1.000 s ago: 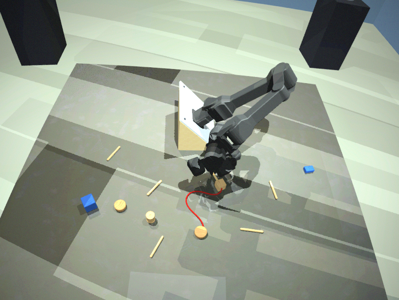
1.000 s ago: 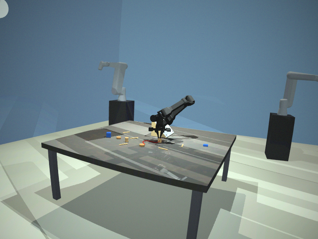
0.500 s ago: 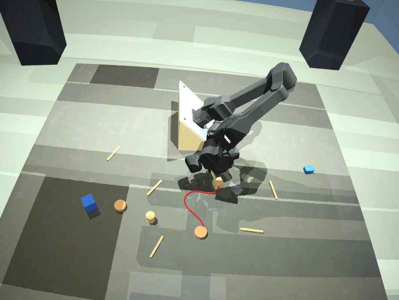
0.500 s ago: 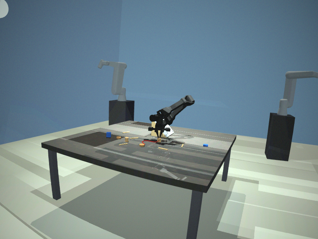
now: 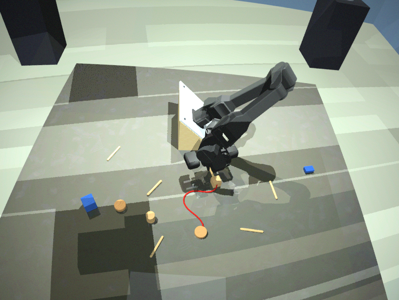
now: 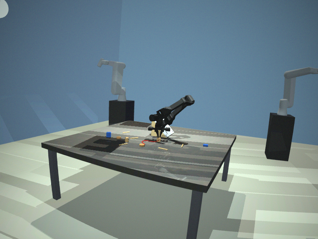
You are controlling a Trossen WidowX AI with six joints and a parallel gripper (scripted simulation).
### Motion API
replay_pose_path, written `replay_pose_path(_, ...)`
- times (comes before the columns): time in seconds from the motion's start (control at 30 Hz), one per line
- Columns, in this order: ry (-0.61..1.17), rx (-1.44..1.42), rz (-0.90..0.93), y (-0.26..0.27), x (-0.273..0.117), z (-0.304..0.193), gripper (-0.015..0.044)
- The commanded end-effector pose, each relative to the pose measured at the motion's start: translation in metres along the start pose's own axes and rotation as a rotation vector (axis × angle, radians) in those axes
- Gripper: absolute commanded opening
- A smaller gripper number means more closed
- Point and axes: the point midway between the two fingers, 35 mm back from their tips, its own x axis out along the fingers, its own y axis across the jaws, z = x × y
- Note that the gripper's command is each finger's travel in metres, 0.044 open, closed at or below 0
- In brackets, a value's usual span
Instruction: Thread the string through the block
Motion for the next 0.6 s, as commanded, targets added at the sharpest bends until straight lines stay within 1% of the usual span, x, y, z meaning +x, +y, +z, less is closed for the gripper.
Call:
replay_pose_path(0.0, 0.006, 0.026, 0.0, 0.0, 0.0, -0.006, 0.0)
replay_pose_path(0.57, 0.007, 0.077, 0.004, 0.001, 0.0, -0.018, 0.0)
